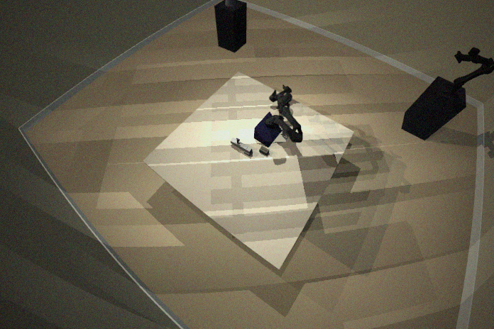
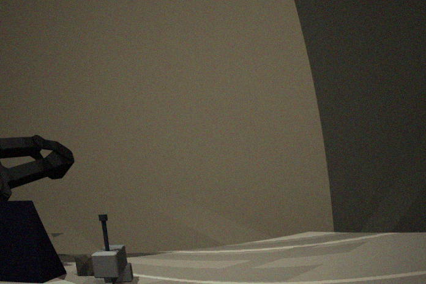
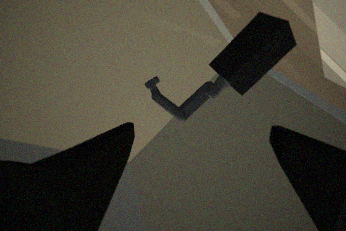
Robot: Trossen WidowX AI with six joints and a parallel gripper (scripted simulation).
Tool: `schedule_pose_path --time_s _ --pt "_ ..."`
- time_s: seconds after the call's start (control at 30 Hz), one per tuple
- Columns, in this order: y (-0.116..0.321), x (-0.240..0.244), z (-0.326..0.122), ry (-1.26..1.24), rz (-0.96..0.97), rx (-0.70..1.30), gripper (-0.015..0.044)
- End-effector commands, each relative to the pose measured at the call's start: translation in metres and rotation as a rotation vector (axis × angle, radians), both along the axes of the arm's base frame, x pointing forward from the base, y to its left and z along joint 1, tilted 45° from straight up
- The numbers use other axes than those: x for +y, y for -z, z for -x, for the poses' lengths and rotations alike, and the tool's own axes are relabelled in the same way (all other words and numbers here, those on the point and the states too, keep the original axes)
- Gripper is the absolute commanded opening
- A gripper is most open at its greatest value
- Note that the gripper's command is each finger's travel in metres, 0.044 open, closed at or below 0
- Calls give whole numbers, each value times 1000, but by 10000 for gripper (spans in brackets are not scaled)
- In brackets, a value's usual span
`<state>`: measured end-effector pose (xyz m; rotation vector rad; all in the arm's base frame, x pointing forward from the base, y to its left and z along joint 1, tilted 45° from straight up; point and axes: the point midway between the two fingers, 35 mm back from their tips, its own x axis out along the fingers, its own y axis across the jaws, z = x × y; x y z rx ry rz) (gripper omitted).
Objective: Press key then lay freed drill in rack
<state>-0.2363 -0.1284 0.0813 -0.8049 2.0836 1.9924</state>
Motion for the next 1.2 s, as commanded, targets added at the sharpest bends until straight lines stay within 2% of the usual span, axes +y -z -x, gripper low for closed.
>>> schedule_pose_path --time_s 0.0,0.27,0.47,0.63,0.8,1.07,1.17 --pt "0 0 0 0 0 0 374" --pt "1 -3 -1 -10 -1 -7 164" --pt "21 -82 -45 -332 -72 -244 6" --pt "42 -135 -113 -614 -199 -453 0" --pt "61 -161 -193 -863 -376 -636 0" --pt "85 -149 -328 -1156 -740 -912 0" --pt "90 -136 -361 -1201 -851 -975 0"
